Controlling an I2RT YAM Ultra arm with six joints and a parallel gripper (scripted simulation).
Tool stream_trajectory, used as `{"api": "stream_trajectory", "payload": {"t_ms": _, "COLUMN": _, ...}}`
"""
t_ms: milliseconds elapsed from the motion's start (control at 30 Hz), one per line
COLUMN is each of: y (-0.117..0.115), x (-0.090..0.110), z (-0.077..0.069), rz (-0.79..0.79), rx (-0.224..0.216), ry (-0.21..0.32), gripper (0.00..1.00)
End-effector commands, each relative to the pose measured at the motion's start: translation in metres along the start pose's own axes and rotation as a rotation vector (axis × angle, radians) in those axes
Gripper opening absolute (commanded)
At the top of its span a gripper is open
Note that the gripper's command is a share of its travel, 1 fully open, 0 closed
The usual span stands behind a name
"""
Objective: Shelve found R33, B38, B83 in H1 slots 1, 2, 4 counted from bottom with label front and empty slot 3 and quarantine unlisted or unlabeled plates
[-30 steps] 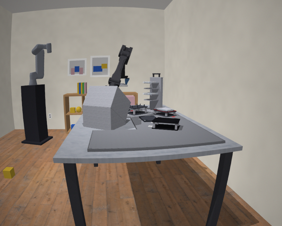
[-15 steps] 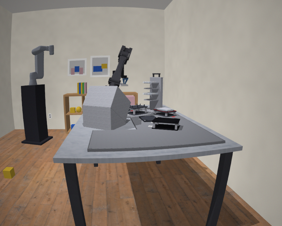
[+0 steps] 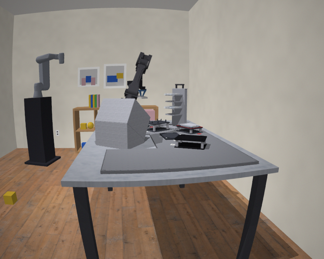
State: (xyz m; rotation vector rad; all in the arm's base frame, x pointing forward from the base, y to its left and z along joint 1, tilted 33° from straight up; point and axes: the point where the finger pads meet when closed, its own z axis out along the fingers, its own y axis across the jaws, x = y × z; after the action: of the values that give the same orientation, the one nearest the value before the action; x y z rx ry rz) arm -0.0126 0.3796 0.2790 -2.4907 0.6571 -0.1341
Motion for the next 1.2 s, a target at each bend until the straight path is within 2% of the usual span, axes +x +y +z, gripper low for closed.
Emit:
{"api": "stream_trajectory", "payload": {"t_ms": 0, "y": -0.007, "x": -0.004, "z": -0.021, "rz": -0.117, "rx": 0.046, "ry": -0.036, "gripper": 0.86}}
{"api": "stream_trajectory", "payload": {"t_ms": 533, "y": -0.006, "x": -0.004, "z": -0.021, "rz": -0.415, "rx": 0.051, "ry": -0.03, "gripper": 0.86}}
{"api": "stream_trajectory", "payload": {"t_ms": 567, "y": -0.006, "x": -0.005, "z": -0.013, "rz": -0.414, "rx": 0.048, "ry": -0.03, "gripper": 0.86}}
{"api": "stream_trajectory", "payload": {"t_ms": 600, "y": -0.002, "x": -0.001, "z": -0.002, "rz": -0.414, "rx": 0.022, "ry": -0.017, "gripper": 0.86}}
{"api": "stream_trajectory", "payload": {"t_ms": 700, "y": -0.002, "x": 0.001, "z": 0.01, "rz": -0.411, "rx": 0.013, "ry": -0.01, "gripper": 0.86}}
{"api": "stream_trajectory", "payload": {"t_ms": 767, "y": -0.002, "x": 0.001, "z": 0.01, "rz": -0.411, "rx": 0.013, "ry": -0.01, "gripper": 0.86}}
{"api": "stream_trajectory", "payload": {"t_ms": 800, "y": -0.001, "x": -0.005, "z": 0.014, "rz": -0.423, "rx": 0.011, "ry": -0.015, "gripper": 0.86}}
{"api": "stream_trajectory", "payload": {"t_ms": 867, "y": -0.001, "x": -0.001, "z": 0.026, "rz": -0.417, "rx": -0.005, "ry": -0.003, "gripper": 0.86}}
{"api": "stream_trajectory", "payload": {"t_ms": 1033, "y": -0.002, "x": -0.001, "z": 0.035, "rz": -0.414, "rx": 0.005, "ry": -0.007, "gripper": 0.86}}
{"api": "stream_trajectory", "payload": {"t_ms": 1167, "y": -0.002, "x": -0.002, "z": 0.049, "rz": -0.417, "rx": -0.002, "ry": -0.005, "gripper": 0.86}}
